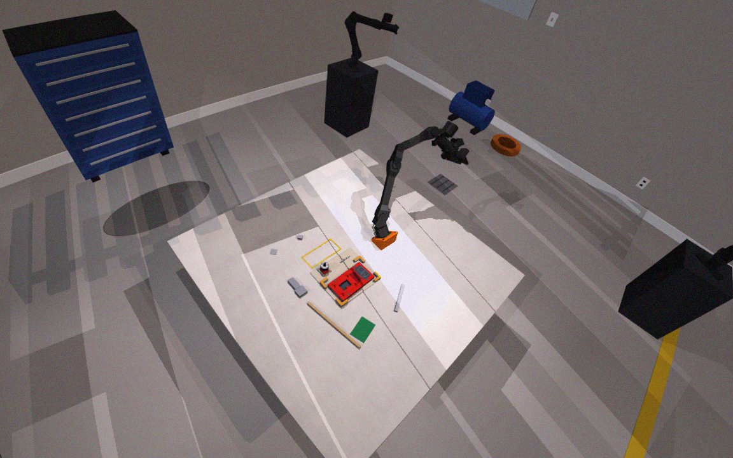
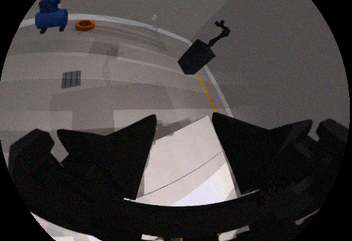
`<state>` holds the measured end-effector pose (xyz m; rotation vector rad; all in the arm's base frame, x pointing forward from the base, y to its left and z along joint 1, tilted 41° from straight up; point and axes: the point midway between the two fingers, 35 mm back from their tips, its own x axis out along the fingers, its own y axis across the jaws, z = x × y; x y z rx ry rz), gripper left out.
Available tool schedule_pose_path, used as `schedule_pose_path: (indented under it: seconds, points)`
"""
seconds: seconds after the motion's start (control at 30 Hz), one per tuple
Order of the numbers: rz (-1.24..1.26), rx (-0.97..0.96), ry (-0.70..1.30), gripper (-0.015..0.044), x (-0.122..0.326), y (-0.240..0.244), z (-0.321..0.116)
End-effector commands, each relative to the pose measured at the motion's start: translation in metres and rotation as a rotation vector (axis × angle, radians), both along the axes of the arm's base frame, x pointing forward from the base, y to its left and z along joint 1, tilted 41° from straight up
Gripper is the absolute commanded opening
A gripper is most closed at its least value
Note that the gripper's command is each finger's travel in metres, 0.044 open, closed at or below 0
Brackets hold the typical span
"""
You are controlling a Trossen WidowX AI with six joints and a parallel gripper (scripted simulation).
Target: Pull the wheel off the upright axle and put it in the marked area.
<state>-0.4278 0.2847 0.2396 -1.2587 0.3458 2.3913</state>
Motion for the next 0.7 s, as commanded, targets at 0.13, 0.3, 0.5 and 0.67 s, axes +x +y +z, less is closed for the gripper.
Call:
schedule_pose_path:
  seconds: [0.13, 0.3, 0.5, 0.67]
  points:
    - [-0.237, -0.026, -0.073, 0.03, 0.066, 0.068, -0.019]
    - [-0.387, -0.044, -0.116, 0.03, 0.116, 0.105, -0.03]
    - [-0.566, -0.071, -0.167, 0.03, 0.18, 0.14, -0.043]
    - [-0.717, -0.097, -0.209, 0.03, 0.239, 0.162, -0.053]
